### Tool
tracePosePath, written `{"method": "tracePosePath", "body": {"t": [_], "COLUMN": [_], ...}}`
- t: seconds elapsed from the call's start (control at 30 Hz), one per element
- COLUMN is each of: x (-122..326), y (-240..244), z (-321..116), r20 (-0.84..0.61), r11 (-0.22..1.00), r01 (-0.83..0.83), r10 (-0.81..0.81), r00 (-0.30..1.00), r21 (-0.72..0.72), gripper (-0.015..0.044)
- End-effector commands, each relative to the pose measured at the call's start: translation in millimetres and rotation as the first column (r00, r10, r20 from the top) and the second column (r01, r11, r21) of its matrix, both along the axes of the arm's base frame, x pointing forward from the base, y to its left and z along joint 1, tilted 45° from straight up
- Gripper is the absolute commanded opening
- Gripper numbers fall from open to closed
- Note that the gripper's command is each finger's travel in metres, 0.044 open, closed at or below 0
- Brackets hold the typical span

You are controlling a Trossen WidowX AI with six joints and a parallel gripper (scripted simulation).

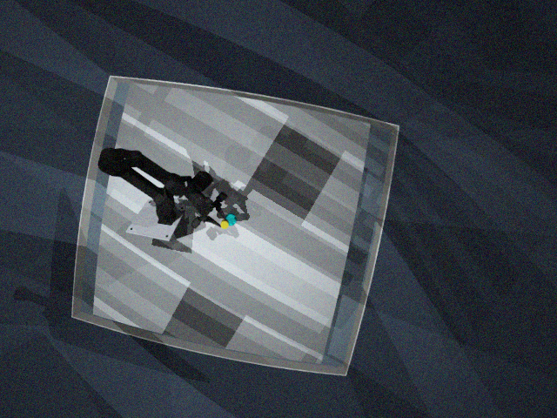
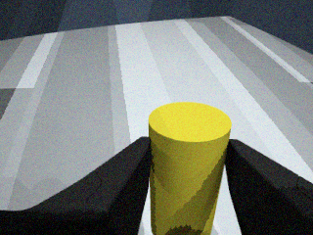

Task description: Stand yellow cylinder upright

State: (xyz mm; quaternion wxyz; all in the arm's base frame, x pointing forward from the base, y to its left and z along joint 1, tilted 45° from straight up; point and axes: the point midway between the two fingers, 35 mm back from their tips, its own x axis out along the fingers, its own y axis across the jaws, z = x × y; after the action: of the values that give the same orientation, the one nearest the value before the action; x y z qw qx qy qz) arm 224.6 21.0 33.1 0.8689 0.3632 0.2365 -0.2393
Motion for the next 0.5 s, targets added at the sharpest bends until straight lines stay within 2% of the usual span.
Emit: {"method": "tracePosePath", "body": {"t": [0.0,0.47], "x": [-2.0,-5.0], "y": [-0.8,-0.9], "z": [1.4,7.1], "r20": [0.035,0.127], "r11": [1.000,0.996], "r01": [0.016,0.055], "r10": [-0.017,-0.063], "r00": [0.999,0.990], "r21": [0.014,0.064], "gripper": [0.0105,0.0105]}}
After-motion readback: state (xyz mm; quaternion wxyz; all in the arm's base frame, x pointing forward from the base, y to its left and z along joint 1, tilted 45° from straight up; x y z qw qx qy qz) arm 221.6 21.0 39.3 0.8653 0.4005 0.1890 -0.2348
